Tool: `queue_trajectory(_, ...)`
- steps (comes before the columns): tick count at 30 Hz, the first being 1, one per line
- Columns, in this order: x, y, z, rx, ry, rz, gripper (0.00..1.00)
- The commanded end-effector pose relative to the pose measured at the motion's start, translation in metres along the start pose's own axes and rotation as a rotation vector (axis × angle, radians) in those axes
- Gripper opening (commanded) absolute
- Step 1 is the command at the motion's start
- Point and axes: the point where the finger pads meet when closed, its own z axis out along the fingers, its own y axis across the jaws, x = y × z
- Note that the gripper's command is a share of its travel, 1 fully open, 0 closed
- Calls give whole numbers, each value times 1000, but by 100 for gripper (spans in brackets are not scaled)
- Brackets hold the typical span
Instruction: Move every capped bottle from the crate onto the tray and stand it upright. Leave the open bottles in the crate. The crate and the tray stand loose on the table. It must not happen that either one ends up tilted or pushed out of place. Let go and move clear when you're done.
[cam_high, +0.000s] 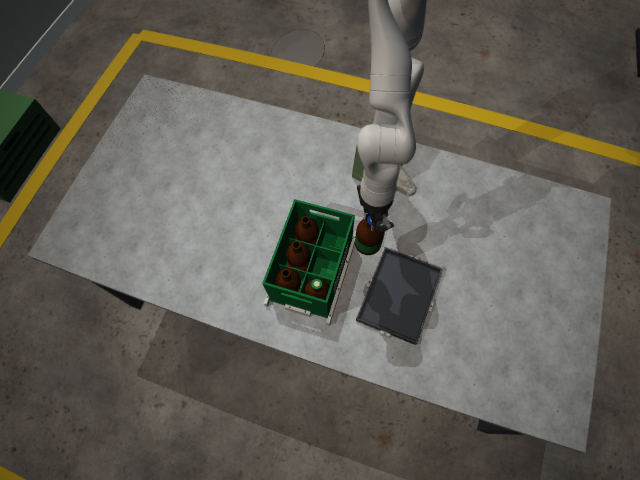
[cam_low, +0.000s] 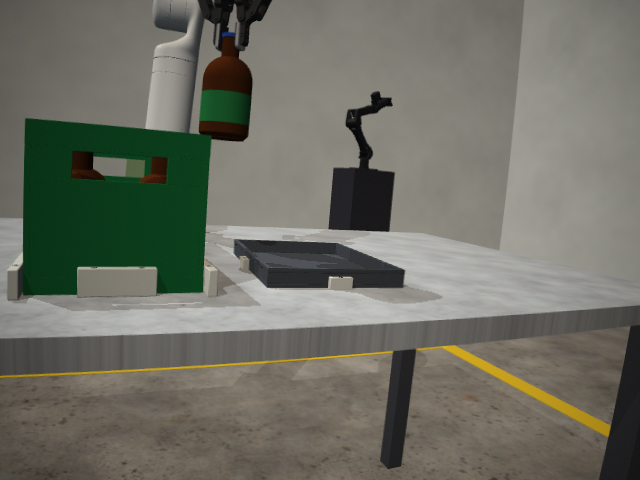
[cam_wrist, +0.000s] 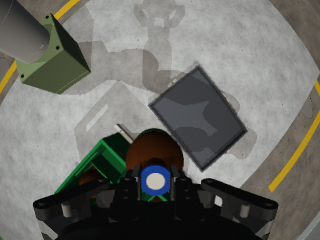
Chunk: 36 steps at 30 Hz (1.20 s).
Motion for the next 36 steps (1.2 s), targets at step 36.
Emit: queue_trajectory(36,42,44,1,-1,0,-11,0)
